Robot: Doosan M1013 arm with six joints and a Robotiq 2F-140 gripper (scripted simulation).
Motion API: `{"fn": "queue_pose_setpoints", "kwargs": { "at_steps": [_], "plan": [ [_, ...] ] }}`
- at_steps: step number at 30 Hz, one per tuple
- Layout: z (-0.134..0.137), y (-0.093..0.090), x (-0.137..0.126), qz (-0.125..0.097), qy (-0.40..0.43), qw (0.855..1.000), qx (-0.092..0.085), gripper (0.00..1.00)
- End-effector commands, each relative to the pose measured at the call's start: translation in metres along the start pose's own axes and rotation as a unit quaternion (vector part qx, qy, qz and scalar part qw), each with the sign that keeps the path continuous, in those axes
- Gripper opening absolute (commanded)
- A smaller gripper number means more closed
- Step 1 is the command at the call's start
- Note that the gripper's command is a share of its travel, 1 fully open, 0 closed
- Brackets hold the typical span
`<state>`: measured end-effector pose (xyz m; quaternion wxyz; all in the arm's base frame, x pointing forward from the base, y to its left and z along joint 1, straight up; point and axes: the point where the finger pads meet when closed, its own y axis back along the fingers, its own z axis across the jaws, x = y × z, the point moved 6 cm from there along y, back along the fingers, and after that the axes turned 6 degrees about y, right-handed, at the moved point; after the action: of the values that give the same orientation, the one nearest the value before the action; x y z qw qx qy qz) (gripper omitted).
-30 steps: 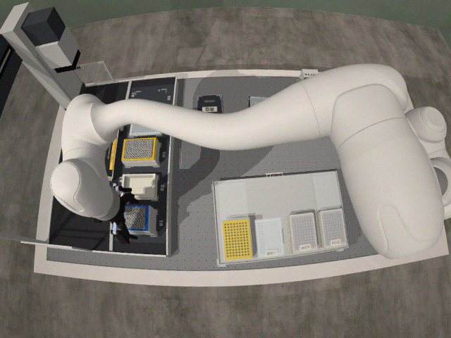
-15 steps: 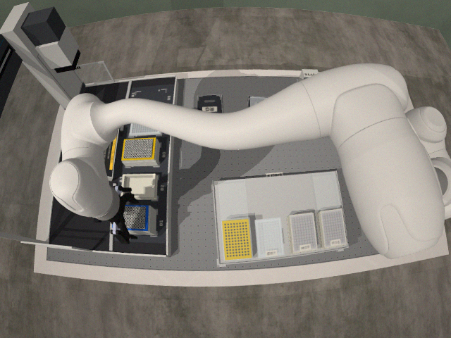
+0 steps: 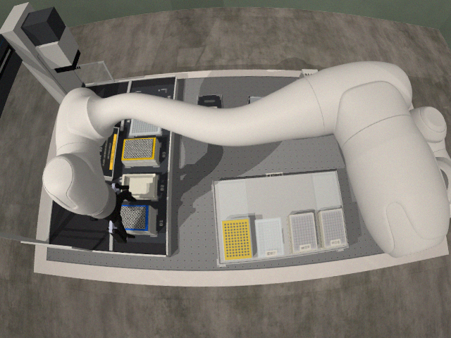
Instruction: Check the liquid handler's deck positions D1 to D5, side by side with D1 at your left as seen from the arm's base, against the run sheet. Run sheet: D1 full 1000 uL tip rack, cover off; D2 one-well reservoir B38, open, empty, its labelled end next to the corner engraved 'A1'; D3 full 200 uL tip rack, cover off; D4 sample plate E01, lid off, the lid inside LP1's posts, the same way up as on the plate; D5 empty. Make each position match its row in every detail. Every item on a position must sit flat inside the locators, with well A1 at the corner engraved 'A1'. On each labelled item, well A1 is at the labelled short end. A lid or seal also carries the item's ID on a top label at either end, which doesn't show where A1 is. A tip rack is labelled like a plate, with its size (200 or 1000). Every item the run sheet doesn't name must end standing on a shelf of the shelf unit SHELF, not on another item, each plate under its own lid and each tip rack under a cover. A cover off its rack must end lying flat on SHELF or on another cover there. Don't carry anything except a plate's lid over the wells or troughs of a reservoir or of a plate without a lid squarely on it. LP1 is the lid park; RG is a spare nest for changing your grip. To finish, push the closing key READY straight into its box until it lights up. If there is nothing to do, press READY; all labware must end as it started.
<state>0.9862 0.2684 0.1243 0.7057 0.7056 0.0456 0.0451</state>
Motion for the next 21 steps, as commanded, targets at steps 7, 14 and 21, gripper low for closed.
{"fn": "queue_pose_setpoints", "kwargs": {
  "at_steps": [7,14,21],
  "plan": [
    [0.000,0.013,0.000,0.001,0.000,1.000,0.000,0.79],
    [0.000,0.025,0.000,0.001,0.000,1.000,0.000,0.79],
    [0.000,0.033,0.000,0.001,0.000,1.000,0.000,0.79]
  ]
}}
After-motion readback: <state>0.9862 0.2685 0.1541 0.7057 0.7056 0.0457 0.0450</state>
